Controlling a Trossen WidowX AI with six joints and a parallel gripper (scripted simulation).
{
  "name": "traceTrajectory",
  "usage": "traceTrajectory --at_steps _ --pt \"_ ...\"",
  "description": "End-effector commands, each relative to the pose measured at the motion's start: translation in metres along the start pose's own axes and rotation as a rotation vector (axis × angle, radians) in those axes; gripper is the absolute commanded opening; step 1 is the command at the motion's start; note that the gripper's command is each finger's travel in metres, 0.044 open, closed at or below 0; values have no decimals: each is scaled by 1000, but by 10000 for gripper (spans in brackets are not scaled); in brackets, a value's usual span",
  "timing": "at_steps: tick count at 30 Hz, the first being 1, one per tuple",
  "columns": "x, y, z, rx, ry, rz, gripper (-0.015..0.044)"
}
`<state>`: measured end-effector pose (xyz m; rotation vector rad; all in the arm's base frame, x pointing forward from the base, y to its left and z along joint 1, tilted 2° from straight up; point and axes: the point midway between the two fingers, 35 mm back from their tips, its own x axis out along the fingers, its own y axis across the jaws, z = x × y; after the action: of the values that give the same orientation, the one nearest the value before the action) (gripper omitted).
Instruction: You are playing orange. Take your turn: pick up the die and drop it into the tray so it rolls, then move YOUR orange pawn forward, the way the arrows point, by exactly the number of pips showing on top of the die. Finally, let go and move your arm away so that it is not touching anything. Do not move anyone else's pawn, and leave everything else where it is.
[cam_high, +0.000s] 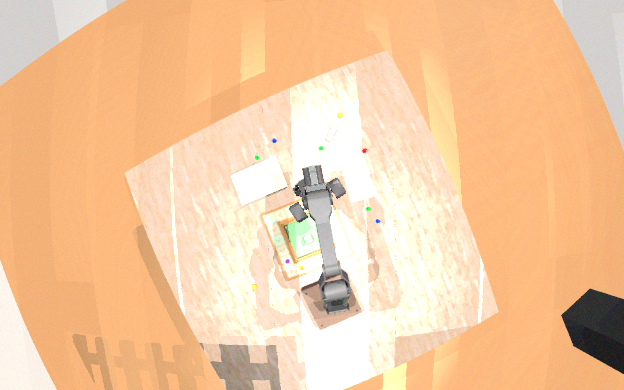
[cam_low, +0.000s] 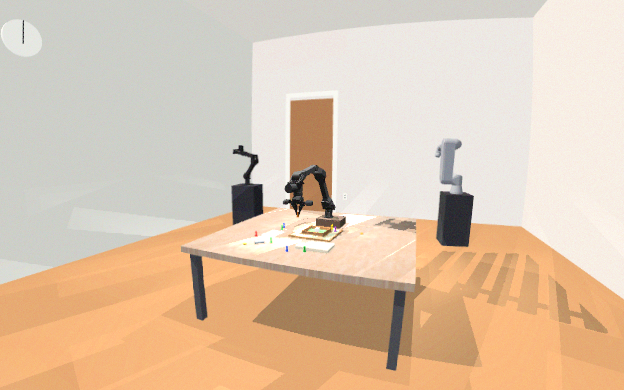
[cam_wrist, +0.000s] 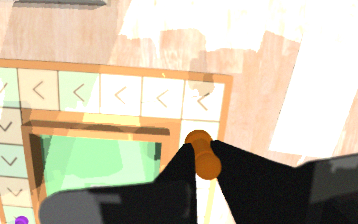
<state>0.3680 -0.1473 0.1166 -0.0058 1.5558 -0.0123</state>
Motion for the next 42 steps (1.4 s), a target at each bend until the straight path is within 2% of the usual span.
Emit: traceTrajectory --at_steps 1,14,27,33,42 --pt "9 27 12 -21 -1 -5 0" --pt "37 111 35 -15 -5 7 0" --pt "65 196 36 12 5 27 0" --pt "69 200 35 15 5 27 0" --pt "101 201 35 15 5 27 0"
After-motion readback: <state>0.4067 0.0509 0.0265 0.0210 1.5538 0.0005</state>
